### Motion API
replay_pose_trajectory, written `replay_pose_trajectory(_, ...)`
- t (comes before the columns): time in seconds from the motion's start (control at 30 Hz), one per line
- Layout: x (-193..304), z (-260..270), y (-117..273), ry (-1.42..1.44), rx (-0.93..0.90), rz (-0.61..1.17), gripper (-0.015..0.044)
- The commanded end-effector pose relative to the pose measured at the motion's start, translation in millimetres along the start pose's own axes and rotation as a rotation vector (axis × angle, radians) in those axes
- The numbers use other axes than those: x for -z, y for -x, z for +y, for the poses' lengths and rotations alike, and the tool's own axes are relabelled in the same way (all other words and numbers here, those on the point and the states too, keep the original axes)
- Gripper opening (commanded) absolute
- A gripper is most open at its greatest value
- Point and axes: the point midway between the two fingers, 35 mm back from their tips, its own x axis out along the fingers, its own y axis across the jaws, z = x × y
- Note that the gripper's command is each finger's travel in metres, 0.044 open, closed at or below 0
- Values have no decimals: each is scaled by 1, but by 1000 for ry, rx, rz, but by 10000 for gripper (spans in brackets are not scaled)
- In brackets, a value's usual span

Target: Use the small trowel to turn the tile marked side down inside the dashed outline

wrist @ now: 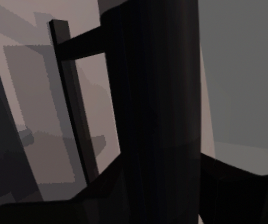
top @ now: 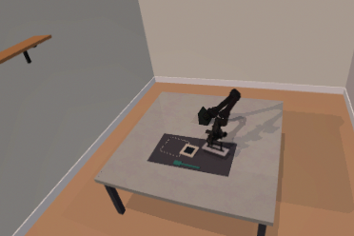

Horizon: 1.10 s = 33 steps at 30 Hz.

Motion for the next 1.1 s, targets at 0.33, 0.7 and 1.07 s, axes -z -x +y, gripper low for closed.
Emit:
replay_pose_trajectory(0.33,23,-31,-37,16,9,-89,0)
replay_pose_trajectory(0.7,31,-31,-49,23,9,-112,0)
replay_pose_trajectory(1.07,30,-16,-57,22,9,-112,0)
